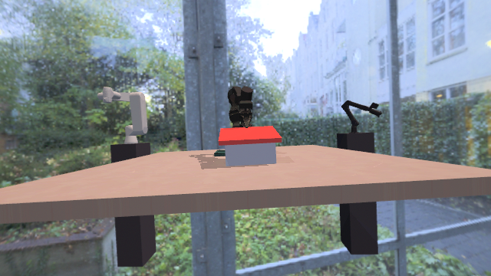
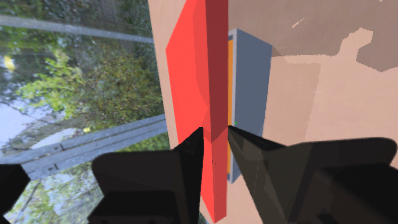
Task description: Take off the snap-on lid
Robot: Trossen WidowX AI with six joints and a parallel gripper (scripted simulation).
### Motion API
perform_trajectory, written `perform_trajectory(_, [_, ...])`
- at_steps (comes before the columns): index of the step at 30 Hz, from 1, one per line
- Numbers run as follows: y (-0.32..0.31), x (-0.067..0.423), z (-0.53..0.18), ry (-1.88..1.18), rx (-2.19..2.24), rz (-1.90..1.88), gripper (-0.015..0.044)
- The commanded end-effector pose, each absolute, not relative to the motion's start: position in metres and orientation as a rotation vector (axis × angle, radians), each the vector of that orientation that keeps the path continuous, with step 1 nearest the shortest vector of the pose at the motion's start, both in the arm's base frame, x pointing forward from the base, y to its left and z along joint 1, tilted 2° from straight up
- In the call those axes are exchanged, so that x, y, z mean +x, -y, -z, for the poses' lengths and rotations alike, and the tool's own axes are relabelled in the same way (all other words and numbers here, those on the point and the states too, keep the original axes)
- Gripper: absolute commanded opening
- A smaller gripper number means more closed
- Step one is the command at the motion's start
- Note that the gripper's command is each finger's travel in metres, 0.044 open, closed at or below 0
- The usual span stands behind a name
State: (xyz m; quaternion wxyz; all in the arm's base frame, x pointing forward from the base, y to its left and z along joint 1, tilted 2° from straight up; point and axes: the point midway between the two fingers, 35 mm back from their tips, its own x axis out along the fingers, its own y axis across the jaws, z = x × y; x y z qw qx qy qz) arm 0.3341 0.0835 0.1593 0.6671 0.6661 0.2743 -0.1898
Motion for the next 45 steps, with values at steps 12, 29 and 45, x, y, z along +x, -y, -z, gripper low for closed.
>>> perform_trajectory(12, [-0.085,0.344,-0.186,-0.612,1.508,0.411,0.0])
perform_trajectory(29, [-0.085,0.356,-0.209,-0.611,1.508,0.41,0.0])
perform_trajectory(45, [-0.086,0.366,-0.23,-0.611,1.508,0.41,0.0])
